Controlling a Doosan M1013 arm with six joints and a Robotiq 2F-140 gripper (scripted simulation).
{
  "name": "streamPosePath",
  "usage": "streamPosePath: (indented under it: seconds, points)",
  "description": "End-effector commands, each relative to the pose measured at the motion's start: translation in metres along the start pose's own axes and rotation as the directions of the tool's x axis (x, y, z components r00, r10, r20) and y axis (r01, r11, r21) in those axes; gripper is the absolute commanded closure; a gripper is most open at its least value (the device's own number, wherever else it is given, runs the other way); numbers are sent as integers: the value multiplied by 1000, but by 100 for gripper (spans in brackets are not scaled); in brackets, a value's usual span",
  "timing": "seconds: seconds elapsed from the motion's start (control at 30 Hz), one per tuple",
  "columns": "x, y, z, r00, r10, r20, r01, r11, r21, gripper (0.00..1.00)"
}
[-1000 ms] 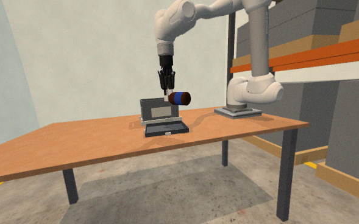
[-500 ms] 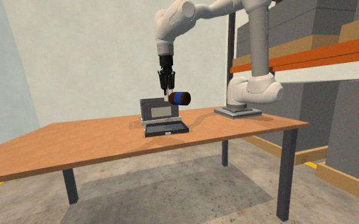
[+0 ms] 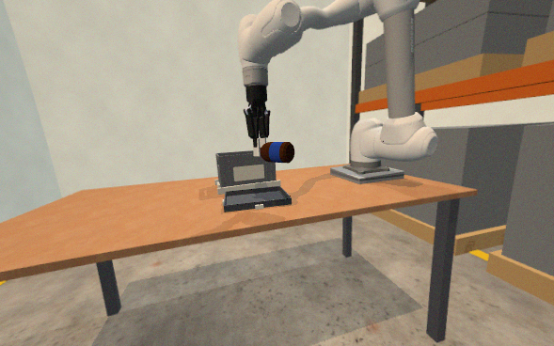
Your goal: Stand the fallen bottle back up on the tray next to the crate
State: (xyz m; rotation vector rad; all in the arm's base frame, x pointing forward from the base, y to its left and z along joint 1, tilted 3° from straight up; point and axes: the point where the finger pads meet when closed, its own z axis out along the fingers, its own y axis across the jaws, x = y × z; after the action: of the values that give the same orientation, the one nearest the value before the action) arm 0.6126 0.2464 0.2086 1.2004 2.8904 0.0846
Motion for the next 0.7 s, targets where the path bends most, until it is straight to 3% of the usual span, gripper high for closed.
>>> streamPosePath:
  seconds: [0.0, 0.67]
  points:
    - [0, 0, 0, 1000, -11, 0, 11, 1000, 0, 90]
    - [0, 0, 0, 997, -80, 0, 80, 997, 0, 90]
